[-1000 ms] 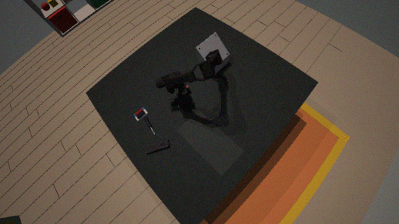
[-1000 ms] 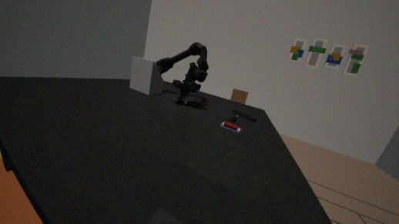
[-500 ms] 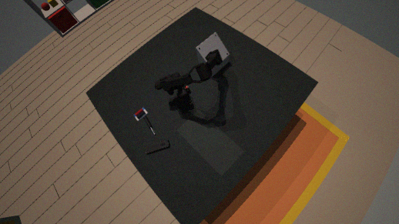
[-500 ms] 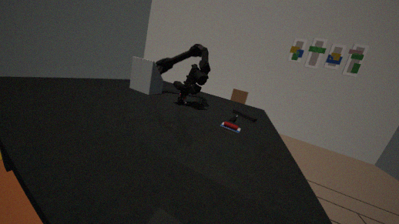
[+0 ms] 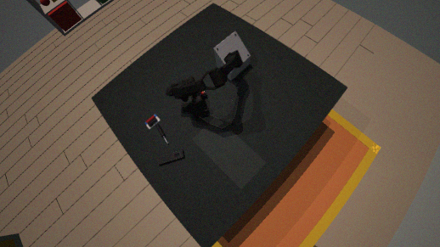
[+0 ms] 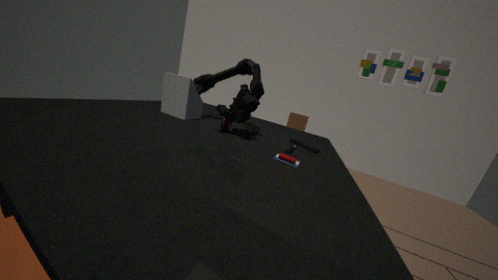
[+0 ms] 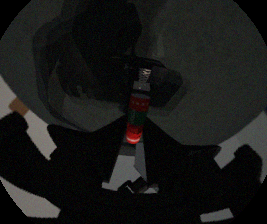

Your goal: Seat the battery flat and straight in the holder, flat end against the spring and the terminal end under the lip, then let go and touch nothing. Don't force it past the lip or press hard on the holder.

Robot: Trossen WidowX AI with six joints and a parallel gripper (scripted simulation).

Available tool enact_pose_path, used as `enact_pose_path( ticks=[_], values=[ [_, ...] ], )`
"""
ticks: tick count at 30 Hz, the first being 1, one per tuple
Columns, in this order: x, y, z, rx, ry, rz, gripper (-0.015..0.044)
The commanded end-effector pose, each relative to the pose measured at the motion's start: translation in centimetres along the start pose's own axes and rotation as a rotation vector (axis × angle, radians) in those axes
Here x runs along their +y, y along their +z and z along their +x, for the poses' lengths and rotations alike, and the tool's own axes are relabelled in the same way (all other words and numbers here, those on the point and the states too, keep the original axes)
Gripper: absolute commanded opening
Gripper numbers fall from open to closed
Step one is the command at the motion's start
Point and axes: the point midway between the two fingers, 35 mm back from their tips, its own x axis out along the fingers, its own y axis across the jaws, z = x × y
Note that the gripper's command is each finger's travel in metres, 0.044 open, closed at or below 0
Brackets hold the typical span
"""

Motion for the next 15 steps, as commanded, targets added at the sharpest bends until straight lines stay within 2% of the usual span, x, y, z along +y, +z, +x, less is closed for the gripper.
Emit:
enact_pose_path(
  ticks=[1,15],
  values=[
    [-0.01,0.23,0.0,0.023,-0.003,-0.005,0.0068],
    [0.03,0.65,0.36,0.101,0.001,-0.006,0.0068]
  ],
)
